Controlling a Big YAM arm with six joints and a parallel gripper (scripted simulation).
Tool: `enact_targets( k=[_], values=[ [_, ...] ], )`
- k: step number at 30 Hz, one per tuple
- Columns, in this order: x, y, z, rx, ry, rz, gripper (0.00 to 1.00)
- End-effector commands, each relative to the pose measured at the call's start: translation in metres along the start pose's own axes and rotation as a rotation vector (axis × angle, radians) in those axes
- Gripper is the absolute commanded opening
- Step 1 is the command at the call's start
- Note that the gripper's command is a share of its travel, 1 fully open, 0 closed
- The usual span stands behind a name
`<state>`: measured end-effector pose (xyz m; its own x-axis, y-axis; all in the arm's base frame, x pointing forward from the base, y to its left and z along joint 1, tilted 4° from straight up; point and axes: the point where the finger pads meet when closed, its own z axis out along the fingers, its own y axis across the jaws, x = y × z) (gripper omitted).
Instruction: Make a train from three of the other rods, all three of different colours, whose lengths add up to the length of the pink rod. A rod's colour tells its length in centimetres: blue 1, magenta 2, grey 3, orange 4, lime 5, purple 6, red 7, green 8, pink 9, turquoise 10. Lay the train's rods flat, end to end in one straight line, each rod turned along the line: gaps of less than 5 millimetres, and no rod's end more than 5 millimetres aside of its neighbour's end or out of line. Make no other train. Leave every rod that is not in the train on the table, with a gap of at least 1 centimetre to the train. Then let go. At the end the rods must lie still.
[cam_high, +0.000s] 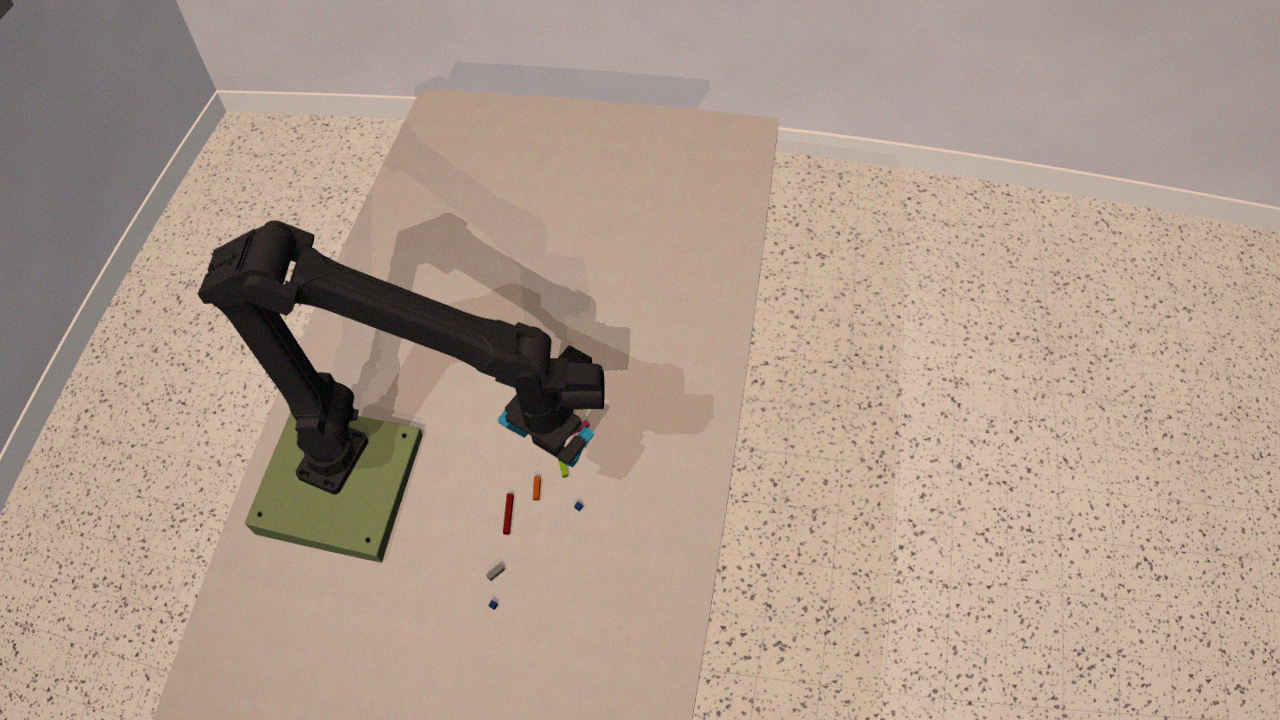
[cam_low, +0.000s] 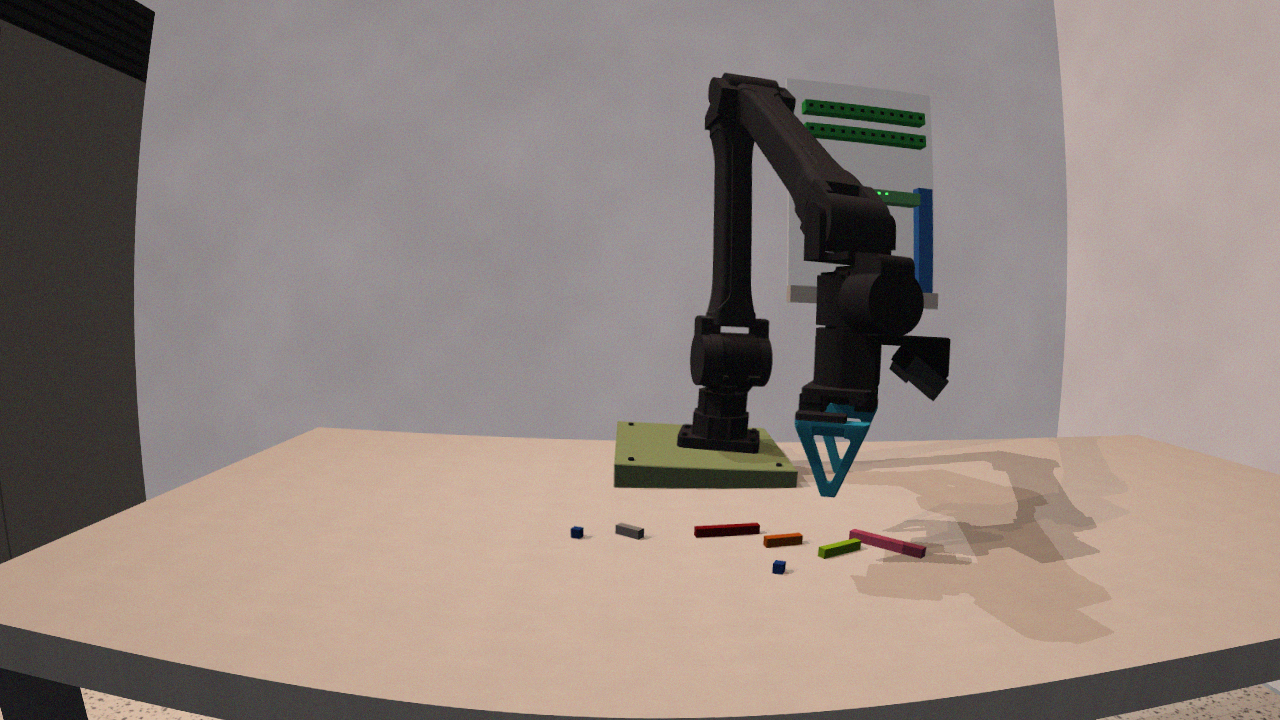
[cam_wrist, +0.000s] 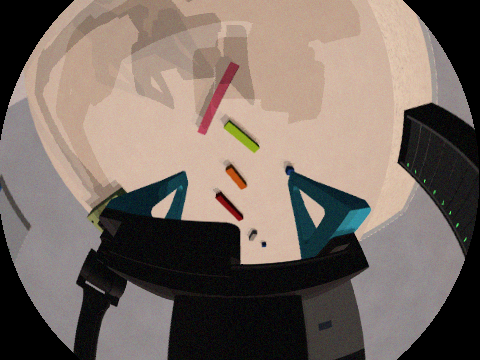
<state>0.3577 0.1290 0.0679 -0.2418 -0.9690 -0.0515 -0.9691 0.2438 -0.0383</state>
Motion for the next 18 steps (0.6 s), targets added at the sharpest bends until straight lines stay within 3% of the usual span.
enact_targets(
  k=[1, 7, 8, 11, 12, 16, 17, 18],
  values=[
    [-0.007, -0.025, -0.016, 0.036, -0.031, 0.108, 1.00],
    [-0.001, -0.029, -0.017, 0.038, -0.032, 0.189, 1.00],
    [0.006, -0.033, -0.015, 0.034, -0.032, 0.275, 1.00],
    [0.006, -0.033, -0.016, 0.037, -0.033, 0.275, 1.00],
    [0.013, -0.038, -0.015, 0.033, -0.033, 0.367, 1.00],
    [0.013, -0.038, -0.015, 0.036, -0.033, 0.367, 1.00],
    [0.020, -0.043, -0.016, 0.036, -0.036, 0.463, 1.00],
    [0.021, -0.043, -0.016, 0.037, -0.036, 0.463, 1.00]
  ],
)
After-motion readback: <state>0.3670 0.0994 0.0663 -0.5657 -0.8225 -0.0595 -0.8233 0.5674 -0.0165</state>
